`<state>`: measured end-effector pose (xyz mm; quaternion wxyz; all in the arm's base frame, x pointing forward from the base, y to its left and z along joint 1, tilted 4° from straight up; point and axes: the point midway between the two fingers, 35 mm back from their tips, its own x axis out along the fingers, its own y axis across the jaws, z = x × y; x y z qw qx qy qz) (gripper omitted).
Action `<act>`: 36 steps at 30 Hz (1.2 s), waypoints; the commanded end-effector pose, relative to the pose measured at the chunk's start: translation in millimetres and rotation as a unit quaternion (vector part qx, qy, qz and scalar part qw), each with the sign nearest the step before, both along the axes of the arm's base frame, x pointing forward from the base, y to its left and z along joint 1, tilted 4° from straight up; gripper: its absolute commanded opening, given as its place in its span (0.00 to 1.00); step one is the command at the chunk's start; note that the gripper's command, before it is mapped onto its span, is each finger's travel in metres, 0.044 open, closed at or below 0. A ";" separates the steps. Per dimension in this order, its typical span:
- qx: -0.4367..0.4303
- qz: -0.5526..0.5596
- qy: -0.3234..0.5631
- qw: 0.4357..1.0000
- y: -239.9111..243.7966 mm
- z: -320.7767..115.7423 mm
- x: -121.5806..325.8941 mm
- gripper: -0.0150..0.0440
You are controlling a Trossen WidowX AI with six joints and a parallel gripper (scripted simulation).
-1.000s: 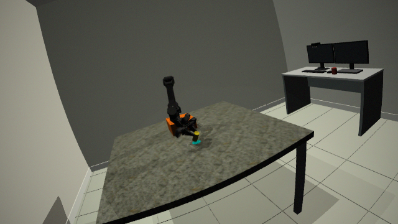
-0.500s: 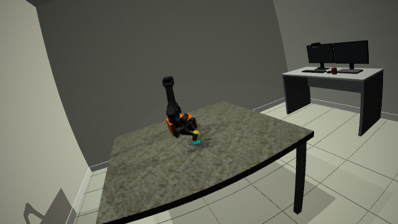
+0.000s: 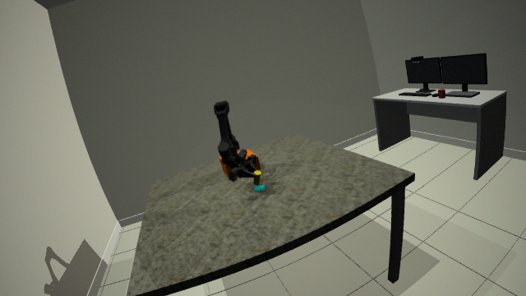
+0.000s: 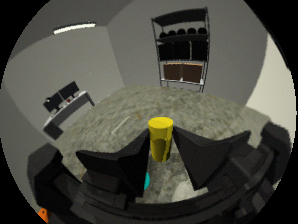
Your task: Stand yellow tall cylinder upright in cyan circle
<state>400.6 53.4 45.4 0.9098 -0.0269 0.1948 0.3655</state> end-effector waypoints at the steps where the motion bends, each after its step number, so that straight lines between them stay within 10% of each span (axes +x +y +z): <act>1: 0.008 0.002 -0.005 1.000 -0.7 0.5 -3.3 0.43; 36: 0.052 0.029 -0.080 0.995 -7.0 13.8 -32.3 0.43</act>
